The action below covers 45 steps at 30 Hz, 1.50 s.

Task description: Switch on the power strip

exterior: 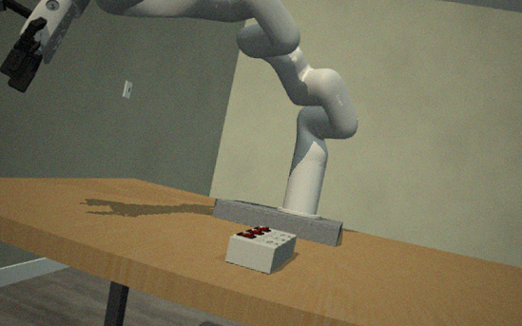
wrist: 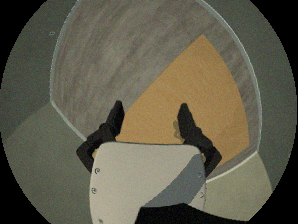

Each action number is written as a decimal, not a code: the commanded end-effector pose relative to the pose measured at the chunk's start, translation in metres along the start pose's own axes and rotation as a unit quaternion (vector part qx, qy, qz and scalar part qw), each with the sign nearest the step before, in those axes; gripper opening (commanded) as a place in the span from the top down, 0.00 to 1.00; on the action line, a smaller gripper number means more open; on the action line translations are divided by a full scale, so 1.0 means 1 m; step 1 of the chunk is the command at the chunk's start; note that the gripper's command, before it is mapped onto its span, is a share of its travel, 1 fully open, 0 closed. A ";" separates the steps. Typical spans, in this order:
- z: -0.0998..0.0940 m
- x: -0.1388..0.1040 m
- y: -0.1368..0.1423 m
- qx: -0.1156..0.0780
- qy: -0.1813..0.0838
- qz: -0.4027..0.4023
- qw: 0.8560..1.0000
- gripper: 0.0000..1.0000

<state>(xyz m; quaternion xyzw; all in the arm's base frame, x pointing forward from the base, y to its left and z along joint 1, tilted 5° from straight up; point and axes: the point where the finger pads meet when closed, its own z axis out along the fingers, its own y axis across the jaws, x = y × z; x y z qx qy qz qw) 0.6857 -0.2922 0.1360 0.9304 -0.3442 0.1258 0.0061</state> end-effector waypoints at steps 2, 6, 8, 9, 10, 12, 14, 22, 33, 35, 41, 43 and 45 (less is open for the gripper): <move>-0.003 0.002 -0.001 0.001 0.003 0.000 1.000 0.00; -0.003 0.002 -0.001 0.001 0.003 0.000 1.000 0.00; -0.003 0.002 -0.001 0.001 0.003 0.000 1.000 0.00; -0.003 0.002 -0.001 0.001 0.003 0.000 1.000 0.00; -0.003 0.002 -0.001 0.001 0.003 0.000 1.000 0.00; -0.003 0.002 -0.001 0.001 0.003 0.000 1.000 0.00; -0.003 0.002 -0.001 0.001 0.003 0.000 1.000 0.00; -0.003 0.002 -0.001 0.001 0.003 0.000 1.000 1.00; -0.003 0.002 -0.001 0.001 0.003 0.000 1.000 1.00; -0.003 0.002 -0.001 0.001 0.003 0.000 1.000 1.00; -0.003 0.002 -0.001 0.001 0.003 0.000 1.000 1.00; -0.003 0.002 -0.001 0.001 0.003 0.000 1.000 1.00; -0.003 0.001 -0.001 0.001 0.002 -0.001 1.000 1.00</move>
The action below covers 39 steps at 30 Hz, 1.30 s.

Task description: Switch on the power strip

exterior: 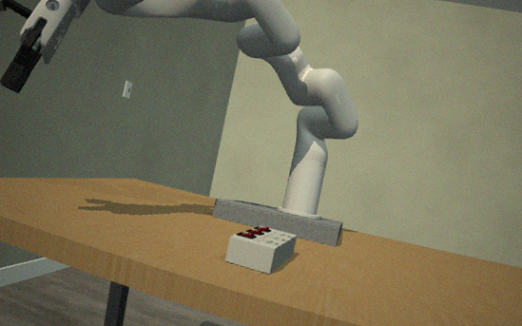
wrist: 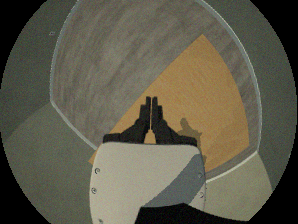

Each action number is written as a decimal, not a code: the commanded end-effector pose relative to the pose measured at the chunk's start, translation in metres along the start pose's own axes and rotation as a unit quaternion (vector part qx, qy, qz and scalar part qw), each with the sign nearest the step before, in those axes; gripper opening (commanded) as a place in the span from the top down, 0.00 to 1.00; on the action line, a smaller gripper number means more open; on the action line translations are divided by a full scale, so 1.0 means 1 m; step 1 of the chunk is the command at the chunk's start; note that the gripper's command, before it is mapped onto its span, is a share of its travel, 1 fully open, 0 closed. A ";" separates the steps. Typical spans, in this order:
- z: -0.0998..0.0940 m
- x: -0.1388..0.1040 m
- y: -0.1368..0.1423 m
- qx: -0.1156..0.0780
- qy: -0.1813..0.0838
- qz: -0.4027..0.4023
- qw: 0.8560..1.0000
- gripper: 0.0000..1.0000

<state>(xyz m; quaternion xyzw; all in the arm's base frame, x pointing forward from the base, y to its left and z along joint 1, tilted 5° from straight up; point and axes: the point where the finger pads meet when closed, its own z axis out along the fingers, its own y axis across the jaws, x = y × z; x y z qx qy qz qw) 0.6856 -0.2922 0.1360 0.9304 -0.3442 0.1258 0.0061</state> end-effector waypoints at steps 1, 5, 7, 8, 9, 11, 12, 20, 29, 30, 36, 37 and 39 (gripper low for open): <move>-0.003 0.000 -0.002 0.001 0.002 -0.005 1.000 1.00; -0.004 -0.011 -0.013 0.002 -0.004 -0.032 0.999 1.00; -0.005 -0.018 -0.019 0.002 -0.007 -0.048 0.999 1.00; -0.006 -0.027 -0.027 0.003 -0.011 -0.067 0.998 1.00; -0.008 -0.038 -0.035 0.004 -0.015 -0.091 0.996 1.00; -0.009 -0.051 -0.044 0.005 -0.021 -0.118 0.993 1.00; -0.011 -0.067 -0.054 0.006 -0.026 -0.148 0.989 1.00; -0.018 -0.126 -0.081 0.012 -0.046 -0.255 0.966 1.00; -0.023 -0.174 -0.095 0.017 -0.060 -0.333 0.941 1.00; -0.025 -0.200 -0.100 0.021 -0.067 -0.372 0.925 1.00; -0.030 -0.253 -0.104 0.027 -0.081 -0.448 0.890 1.00; -0.030 -0.253 -0.104 0.027 -0.081 -0.448 0.890 1.00; -0.030 -0.253 -0.104 0.027 -0.081 -0.448 0.890 1.00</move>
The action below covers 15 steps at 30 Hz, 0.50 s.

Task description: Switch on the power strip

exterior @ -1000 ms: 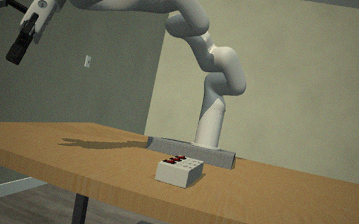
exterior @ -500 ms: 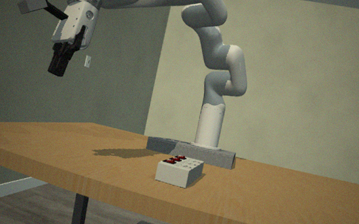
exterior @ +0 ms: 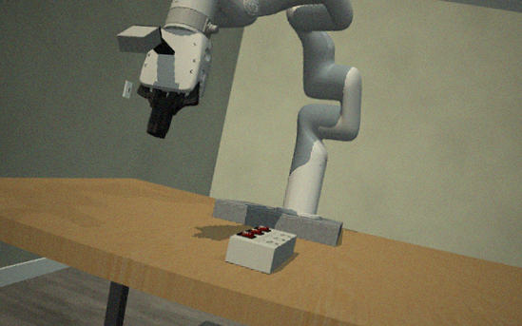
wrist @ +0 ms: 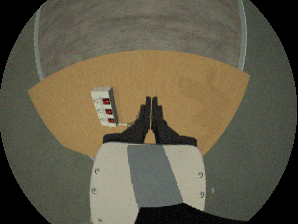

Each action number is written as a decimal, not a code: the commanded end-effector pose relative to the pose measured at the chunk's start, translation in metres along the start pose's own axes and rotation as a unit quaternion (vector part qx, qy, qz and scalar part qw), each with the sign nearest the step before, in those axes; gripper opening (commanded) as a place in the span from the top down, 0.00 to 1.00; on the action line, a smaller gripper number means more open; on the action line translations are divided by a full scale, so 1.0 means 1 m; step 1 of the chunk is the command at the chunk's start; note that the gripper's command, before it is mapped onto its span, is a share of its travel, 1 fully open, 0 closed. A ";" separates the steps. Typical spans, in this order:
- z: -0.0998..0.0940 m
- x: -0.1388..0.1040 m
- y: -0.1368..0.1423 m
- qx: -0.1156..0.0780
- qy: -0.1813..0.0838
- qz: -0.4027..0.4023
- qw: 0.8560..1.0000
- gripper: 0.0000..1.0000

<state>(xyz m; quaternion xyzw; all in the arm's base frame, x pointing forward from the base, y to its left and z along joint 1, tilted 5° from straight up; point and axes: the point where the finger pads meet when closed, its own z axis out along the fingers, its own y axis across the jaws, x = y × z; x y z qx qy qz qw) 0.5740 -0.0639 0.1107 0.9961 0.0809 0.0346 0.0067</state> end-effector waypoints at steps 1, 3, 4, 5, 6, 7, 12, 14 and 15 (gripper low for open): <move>-0.002 -0.011 -0.018 -0.002 0.009 -0.033 0.999 1.00; 0.003 -0.046 -0.055 0.004 -0.004 -0.112 0.994 1.00; 0.003 -0.046 -0.055 0.004 -0.004 -0.112 0.994 1.00; 0.003 -0.046 -0.055 0.004 -0.004 -0.112 0.994 1.00; 0.003 -0.046 -0.055 0.004 -0.004 -0.112 0.994 1.00; 0.007 -0.064 -0.071 0.007 -0.010 -0.149 0.989 1.00; 0.013 -0.098 -0.098 0.013 -0.020 -0.212 0.977 1.00; 0.016 -0.113 -0.108 0.015 -0.025 -0.239 0.971 1.00; 0.018 -0.126 -0.117 0.017 -0.028 -0.262 0.964 1.00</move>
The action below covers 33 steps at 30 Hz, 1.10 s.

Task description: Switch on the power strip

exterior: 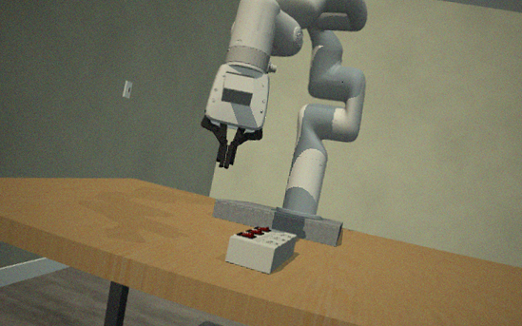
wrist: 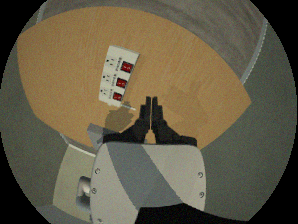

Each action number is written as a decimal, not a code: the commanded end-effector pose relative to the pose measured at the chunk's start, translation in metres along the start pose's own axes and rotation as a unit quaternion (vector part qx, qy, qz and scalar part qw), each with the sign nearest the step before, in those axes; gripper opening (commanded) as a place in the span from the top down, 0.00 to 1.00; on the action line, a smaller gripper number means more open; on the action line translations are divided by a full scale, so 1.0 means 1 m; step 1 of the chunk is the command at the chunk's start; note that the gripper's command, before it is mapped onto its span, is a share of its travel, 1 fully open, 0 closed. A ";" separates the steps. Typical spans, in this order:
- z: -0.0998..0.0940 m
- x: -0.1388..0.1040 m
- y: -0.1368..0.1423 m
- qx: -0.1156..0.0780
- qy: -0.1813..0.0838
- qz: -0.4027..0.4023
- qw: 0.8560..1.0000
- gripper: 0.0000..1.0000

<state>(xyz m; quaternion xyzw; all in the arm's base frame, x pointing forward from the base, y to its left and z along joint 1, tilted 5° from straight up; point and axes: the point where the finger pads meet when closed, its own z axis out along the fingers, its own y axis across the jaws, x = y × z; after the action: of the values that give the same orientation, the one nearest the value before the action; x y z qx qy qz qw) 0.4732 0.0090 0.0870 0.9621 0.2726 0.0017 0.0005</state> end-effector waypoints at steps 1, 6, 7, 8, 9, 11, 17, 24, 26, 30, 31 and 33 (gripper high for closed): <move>0.005 -0.024 -0.040 0.000 0.000 -0.070 0.998 1.00; 0.013 -0.044 -0.066 0.005 -0.007 -0.119 0.993 1.00; 0.014 -0.048 -0.070 0.006 -0.008 -0.128 0.992 1.00; 0.015 -0.050 -0.073 0.006 -0.009 -0.133 0.991 1.00; 0.016 -0.052 -0.075 0.006 -0.010 -0.137 0.991 1.00; 0.016 -0.052 -0.075 0.007 -0.010 -0.138 0.990 1.00; 0.016 -0.052 -0.075 0.007 -0.010 -0.138 0.990 1.00; 0.016 -0.052 -0.075 0.007 -0.010 -0.138 0.990 1.00; 0.016 -0.052 -0.075 0.007 -0.010 -0.138 0.990 1.00; 0.016 -0.052 -0.075 0.007 -0.010 -0.138 0.990 1.00; 0.016 -0.052 -0.075 0.007 -0.010 -0.138 0.990 1.00; 0.016 -0.052 -0.075 0.007 -0.010 -0.138 0.990 1.00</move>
<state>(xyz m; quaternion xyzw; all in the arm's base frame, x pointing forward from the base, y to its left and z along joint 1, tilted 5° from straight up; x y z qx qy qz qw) 0.3880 0.0457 0.0693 0.9152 0.4027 -0.0115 -0.0035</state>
